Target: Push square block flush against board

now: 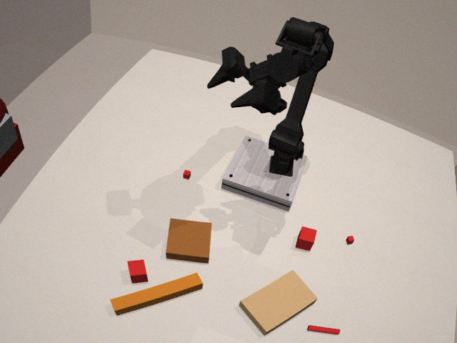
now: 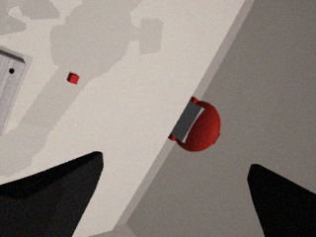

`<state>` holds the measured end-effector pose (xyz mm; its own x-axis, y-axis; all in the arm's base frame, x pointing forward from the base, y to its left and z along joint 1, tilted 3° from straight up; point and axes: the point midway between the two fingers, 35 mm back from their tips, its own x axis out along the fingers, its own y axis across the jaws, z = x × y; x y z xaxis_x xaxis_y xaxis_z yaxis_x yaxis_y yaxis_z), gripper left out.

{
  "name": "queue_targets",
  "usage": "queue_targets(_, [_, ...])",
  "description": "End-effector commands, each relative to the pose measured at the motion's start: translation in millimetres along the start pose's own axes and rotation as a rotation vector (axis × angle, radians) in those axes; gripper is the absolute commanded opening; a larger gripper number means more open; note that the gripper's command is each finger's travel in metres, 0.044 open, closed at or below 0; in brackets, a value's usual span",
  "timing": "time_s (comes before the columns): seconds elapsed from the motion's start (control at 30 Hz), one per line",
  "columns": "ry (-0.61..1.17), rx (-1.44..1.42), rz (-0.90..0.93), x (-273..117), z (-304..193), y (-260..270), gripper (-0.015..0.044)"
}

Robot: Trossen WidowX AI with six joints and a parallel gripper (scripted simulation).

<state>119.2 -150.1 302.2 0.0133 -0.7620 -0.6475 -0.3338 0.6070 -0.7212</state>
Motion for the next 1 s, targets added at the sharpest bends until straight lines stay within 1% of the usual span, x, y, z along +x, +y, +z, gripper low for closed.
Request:
queue_targets(0.0, [0.0, 0.0, 0.0, 0, 0, 0, 0.0374])
queue_targets(0.17, [-0.012, 0.031, 0.026, 3, 9, 0, 0.0243])
queue_targets(0.47, [-0.059, 0.243, 0.192, 23, 67, 3, 0.0006])
queue_targets(0.97, [-0.029, 0.632, 0.453, 64, 167, 21, 0.0])
